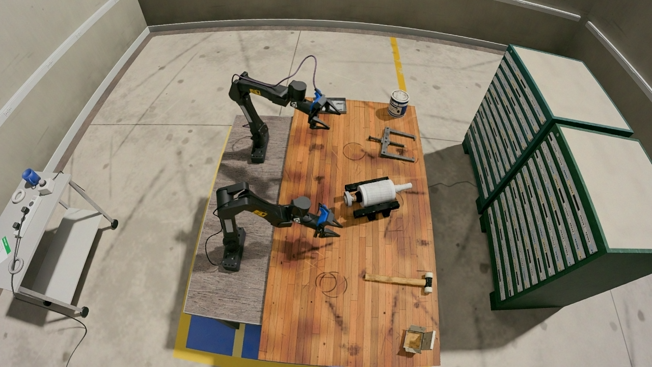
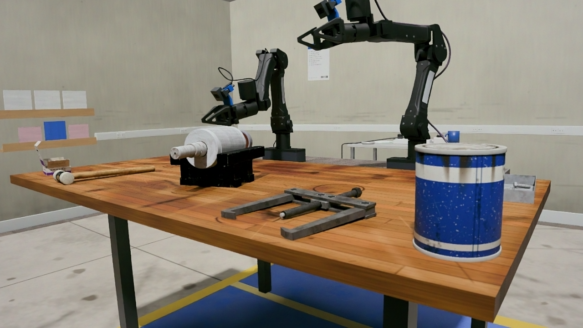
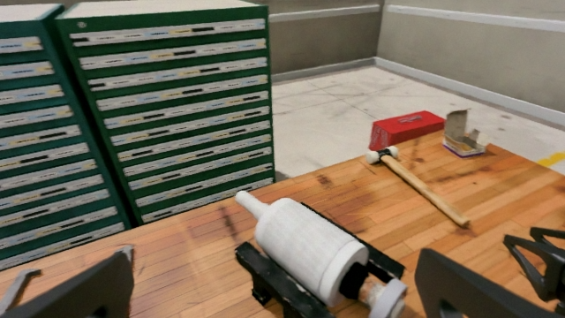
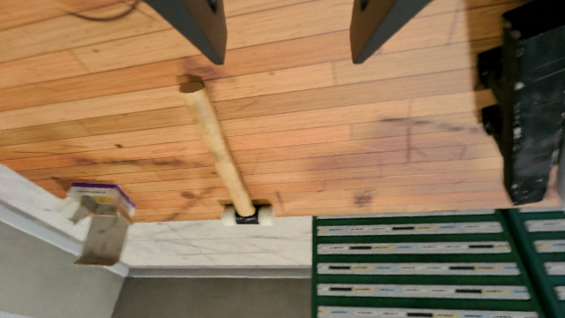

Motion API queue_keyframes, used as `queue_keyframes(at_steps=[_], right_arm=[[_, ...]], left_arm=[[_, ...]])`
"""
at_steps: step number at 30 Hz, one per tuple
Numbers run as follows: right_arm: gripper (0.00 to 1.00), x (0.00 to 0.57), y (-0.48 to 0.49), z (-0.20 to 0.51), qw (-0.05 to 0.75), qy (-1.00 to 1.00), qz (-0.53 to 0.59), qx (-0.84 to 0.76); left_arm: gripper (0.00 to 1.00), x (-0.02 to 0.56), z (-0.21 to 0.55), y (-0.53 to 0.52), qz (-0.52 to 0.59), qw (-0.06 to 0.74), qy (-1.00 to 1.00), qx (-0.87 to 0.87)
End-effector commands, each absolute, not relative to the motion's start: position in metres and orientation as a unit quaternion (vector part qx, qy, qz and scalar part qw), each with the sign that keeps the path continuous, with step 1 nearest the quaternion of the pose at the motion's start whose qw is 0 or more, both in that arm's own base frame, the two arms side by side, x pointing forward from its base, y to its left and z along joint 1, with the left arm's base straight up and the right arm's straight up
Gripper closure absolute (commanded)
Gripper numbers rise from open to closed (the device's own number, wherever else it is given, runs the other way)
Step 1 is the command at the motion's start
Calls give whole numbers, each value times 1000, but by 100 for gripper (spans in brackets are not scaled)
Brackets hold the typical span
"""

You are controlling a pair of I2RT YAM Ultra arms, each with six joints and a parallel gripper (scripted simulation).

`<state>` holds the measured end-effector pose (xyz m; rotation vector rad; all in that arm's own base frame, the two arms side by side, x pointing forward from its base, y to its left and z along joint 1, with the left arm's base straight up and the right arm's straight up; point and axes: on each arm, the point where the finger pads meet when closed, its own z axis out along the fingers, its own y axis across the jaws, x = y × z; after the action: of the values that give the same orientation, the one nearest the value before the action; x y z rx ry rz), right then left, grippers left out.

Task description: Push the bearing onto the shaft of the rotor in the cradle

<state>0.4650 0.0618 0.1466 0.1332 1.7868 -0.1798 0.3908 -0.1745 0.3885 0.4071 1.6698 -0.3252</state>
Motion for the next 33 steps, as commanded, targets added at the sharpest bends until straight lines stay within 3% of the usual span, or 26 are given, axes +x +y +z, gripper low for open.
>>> queue_keyframes(at_steps=[1, 33], right_arm=[[56, 474, 97, 143, 614, 788, -38, 21], [56, 466, 217, 97, 554, 822, 71, -107]], left_arm=[[0, 389, 401, -142, -122, 665, 723, 141], [0, 380, 408, -24, -25, 703, 710, 23]])
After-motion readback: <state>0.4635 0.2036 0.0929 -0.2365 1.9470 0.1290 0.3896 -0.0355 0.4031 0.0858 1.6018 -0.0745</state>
